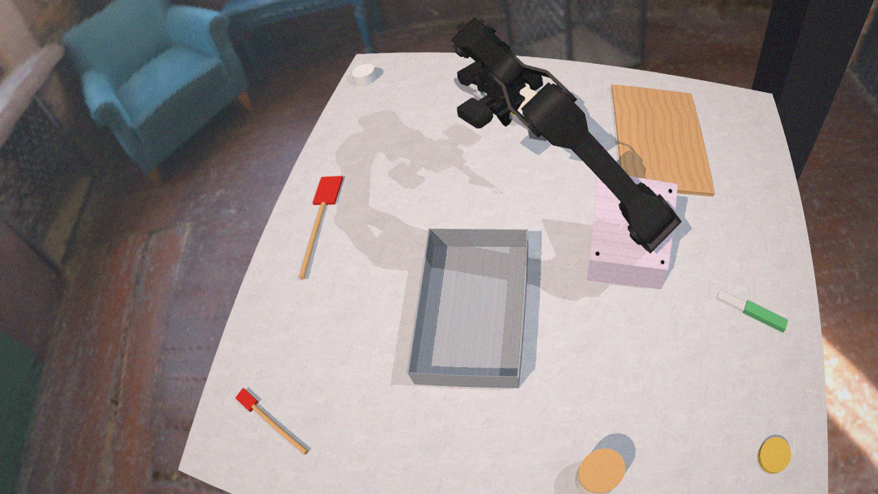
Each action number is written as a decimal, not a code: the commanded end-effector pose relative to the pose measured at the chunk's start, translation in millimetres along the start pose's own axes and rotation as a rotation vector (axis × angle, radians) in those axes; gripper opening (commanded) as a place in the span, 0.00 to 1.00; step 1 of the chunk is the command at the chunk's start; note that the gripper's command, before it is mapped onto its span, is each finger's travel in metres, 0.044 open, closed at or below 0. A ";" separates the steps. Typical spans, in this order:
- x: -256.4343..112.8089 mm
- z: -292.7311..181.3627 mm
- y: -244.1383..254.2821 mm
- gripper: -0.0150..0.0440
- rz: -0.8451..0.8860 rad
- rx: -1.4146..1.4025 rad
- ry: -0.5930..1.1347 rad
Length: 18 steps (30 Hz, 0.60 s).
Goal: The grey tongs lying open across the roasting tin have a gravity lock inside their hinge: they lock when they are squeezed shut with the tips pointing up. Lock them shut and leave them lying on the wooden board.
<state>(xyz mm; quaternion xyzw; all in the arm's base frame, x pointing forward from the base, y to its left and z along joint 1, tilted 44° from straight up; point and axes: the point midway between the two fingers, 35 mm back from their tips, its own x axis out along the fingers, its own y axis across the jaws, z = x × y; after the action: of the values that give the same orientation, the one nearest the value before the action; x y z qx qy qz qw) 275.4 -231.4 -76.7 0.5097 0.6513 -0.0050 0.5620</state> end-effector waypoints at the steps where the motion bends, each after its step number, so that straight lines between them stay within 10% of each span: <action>1: 1.9 4.3 -25.0 0.00 0.009 0.028 -0.002; 18: -17.4 -8.2 -111.4 0.00 -0.021 0.166 -0.031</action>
<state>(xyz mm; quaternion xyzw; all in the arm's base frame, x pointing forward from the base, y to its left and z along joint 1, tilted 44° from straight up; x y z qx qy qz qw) 210.2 -280.0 -117.1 0.5408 0.6472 -0.0585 0.5341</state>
